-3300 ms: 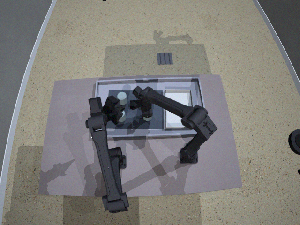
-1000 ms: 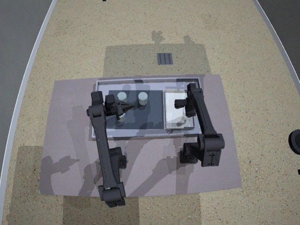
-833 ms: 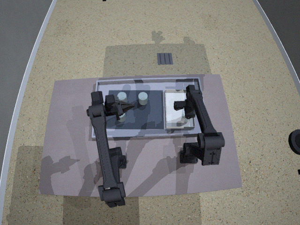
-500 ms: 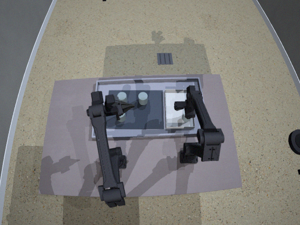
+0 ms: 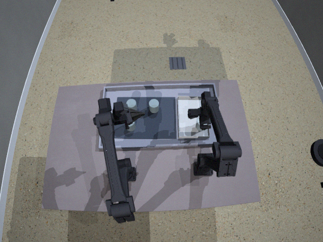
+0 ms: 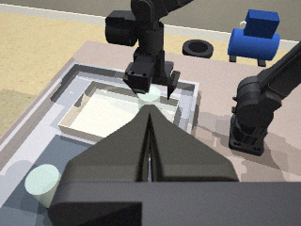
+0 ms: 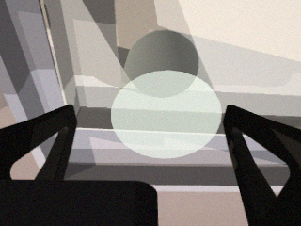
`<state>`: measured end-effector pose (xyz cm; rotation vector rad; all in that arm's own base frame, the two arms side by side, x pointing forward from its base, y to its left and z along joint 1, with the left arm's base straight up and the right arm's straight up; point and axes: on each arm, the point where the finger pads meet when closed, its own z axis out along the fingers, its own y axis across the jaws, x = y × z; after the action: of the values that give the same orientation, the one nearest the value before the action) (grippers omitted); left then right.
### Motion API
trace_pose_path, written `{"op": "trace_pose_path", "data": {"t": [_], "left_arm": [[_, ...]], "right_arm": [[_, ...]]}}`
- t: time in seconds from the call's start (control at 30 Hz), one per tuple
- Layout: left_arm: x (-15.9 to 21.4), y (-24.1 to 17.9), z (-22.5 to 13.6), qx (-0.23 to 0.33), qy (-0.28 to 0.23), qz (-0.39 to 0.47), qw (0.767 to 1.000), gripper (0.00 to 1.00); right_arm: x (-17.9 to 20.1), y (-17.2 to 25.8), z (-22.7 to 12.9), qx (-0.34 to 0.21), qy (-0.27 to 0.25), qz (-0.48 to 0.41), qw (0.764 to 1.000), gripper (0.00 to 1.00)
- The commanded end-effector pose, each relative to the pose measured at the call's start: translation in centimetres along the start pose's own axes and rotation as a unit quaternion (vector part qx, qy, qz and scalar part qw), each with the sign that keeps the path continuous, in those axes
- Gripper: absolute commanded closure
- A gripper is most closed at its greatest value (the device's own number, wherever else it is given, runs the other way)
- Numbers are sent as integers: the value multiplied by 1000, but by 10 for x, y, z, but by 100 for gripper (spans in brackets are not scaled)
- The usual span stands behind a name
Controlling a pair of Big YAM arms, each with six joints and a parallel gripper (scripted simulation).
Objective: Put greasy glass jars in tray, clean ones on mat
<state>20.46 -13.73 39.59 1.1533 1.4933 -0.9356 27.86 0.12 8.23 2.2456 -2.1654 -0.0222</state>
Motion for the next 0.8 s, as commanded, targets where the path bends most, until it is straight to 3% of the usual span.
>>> {"op": "trace_pose_path", "data": {"t": [0.0, 0.1, 0.13, 0.27, 0.57, 0.63, 0.77], "left_arm": [[-9, 0, -2, -3, -2, 12, 1000, 100], [-9, 0, -2, -3, -2, 12, 1000, 100], [-9, 0, -2, -3, -2, 12, 1000, 100], [-1, -5, 2, -1, 11, -20, 1000, 100], [25, -6, 8, -52, 95, -58, 992, 100], [25, -6, 8, -52, 95, -58, 992, 100], [31, -3, 8, -85, 122, -69, 986, 100]], "right_arm": [[2, -24, -58, 41, -1, 2, 999, 0], [2, -23, -62, 41, -1, 3, 999, 0], [1, -24, -66, 41, -1, 4, 999, 8], [-20, -43, -68, 27, -3, 20, 999, 8], [-135, -121, -69, 27, -7, 34, 999, 8], [-135, -121, -69, 27, -7, 34, 999, 8], [-209, -144, -61, 27, -10, 27, 999, 8]]}}
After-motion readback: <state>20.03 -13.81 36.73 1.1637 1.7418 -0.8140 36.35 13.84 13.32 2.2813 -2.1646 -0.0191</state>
